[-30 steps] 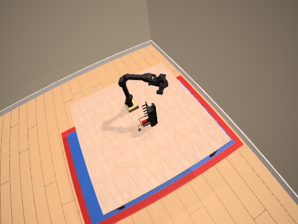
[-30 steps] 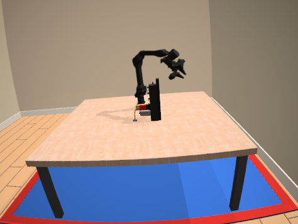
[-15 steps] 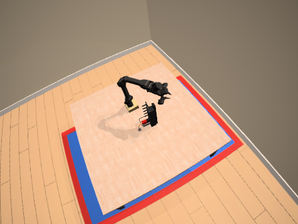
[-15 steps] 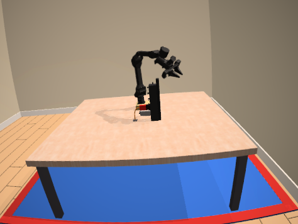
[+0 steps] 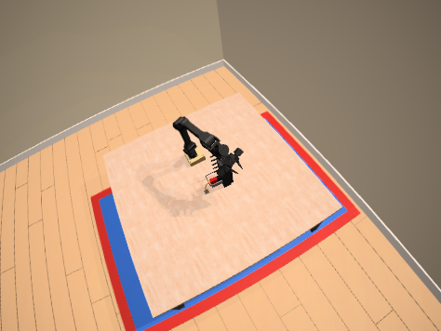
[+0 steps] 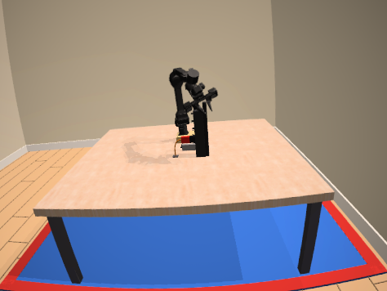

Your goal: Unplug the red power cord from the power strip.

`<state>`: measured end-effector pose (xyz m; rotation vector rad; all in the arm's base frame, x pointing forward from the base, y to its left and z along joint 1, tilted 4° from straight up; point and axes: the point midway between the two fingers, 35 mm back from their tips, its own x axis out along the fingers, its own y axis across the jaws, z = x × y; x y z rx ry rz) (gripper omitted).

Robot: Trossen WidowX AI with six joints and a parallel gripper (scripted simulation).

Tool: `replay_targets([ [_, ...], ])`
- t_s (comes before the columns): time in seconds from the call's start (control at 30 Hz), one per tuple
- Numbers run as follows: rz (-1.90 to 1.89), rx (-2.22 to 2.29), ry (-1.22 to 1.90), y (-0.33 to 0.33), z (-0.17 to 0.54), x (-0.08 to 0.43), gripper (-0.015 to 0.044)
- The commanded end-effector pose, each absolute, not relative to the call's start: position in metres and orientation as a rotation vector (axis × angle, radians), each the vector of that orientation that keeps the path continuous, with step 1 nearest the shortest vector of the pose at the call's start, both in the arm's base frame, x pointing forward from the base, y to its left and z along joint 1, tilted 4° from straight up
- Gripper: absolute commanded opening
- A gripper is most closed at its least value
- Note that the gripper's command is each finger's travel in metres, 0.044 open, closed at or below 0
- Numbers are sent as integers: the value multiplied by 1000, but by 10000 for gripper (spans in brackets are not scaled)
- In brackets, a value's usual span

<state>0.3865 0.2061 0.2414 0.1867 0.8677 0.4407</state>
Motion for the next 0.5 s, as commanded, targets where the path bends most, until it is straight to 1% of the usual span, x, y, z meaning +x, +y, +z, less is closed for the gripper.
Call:
replay_targets([
  [0.0, 322, 235, 908, 171, 222, 402, 160],
  [0.23, 26, 482, 1066, 126, 187, 395, 160],
  [0.47, -486, 814, 1206, 73, 143, 360, 160],
])
